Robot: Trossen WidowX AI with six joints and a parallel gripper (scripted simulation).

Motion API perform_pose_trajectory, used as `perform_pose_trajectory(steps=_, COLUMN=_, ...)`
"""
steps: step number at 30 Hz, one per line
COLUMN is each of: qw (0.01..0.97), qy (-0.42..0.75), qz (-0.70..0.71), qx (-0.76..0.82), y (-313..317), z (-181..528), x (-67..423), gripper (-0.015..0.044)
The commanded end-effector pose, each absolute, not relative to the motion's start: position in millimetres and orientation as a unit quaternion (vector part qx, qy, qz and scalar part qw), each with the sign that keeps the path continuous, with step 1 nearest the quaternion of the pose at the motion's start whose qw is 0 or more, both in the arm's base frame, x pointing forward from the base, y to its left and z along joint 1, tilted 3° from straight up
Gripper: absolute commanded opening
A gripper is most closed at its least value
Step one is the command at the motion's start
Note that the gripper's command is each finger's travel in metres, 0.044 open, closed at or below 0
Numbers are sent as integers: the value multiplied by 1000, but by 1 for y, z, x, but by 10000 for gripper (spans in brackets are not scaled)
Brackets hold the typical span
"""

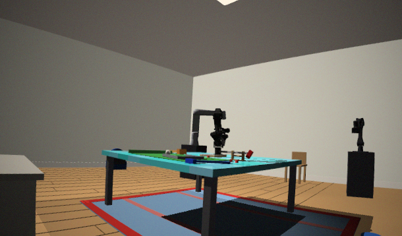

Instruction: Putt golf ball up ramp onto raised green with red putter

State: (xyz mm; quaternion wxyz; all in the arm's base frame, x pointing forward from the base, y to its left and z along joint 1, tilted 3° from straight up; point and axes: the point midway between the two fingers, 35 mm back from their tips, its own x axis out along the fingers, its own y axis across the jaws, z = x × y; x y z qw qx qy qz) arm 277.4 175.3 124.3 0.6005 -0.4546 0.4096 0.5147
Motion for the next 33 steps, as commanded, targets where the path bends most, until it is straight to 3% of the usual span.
perform_pose_trajectory(steps=1, qw=564, qy=431, qz=546, qx=-446, y=186, z=110, x=256, gripper=440)
perform_pose_trajectory(steps=33, qw=563, qy=431, qz=546, qx=-446, y=183, z=60, x=258, gripper=440)
